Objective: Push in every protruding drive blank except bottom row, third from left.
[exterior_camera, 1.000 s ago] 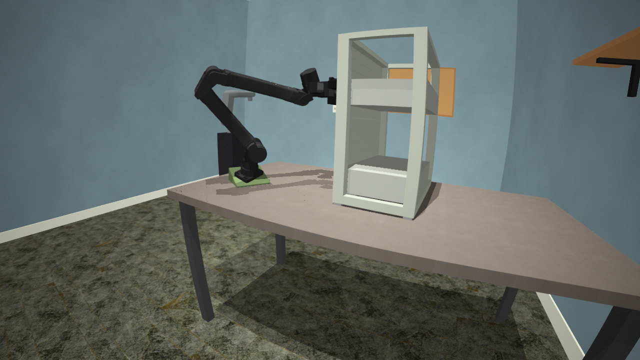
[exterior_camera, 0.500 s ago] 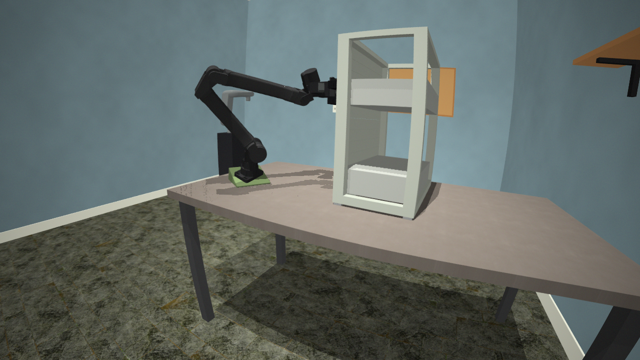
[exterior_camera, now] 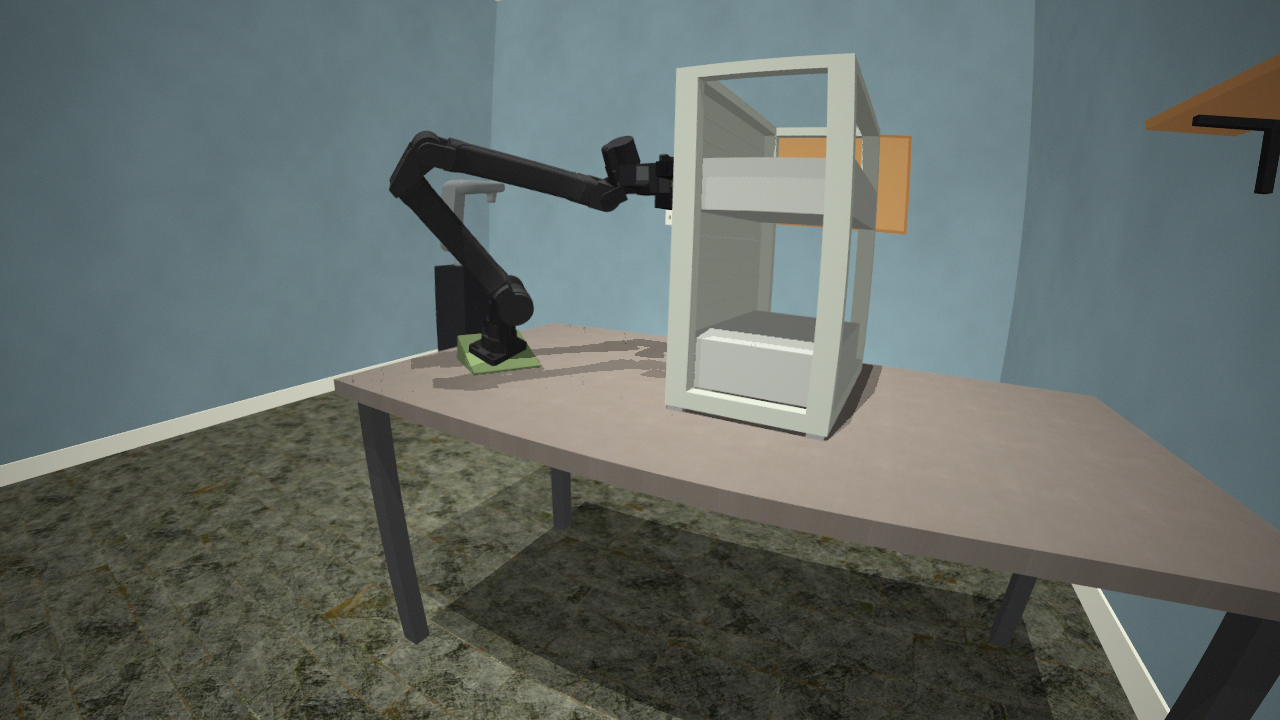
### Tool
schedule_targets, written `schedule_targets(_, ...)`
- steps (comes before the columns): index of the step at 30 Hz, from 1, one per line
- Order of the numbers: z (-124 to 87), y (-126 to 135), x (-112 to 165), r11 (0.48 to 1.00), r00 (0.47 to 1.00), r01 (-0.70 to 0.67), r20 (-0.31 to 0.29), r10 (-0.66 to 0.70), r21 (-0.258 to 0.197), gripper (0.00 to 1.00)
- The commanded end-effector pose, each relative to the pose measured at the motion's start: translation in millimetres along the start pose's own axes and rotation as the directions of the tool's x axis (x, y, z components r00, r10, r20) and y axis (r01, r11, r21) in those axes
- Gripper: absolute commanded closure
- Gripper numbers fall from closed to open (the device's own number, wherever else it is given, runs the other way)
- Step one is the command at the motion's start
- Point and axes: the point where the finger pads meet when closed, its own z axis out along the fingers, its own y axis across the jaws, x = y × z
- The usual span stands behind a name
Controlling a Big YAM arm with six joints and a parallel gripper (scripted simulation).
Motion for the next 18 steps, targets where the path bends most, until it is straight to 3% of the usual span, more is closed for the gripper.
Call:
schedule_targets(1, 25.0, 18.9, -2.2, 1.0, 0.999, -0.013, 0.034, 0.013, -0.006, 1.0)
schedule_targets(14, 24.5, 18.9, -2.2, 1.0, 0.999, -0.013, 0.034, 0.013, -0.006, 1.0)
schedule_targets(17, 18.4, 18.5, -3.1, 1.0, 0.999, 0.007, 0.041, -0.007, -0.003, 1.0)
schedule_targets(18, 7.7, 13.7, 1.5, 1.0, 1.0, -0.003, 0.027, 0.003, -0.008, 1.0)
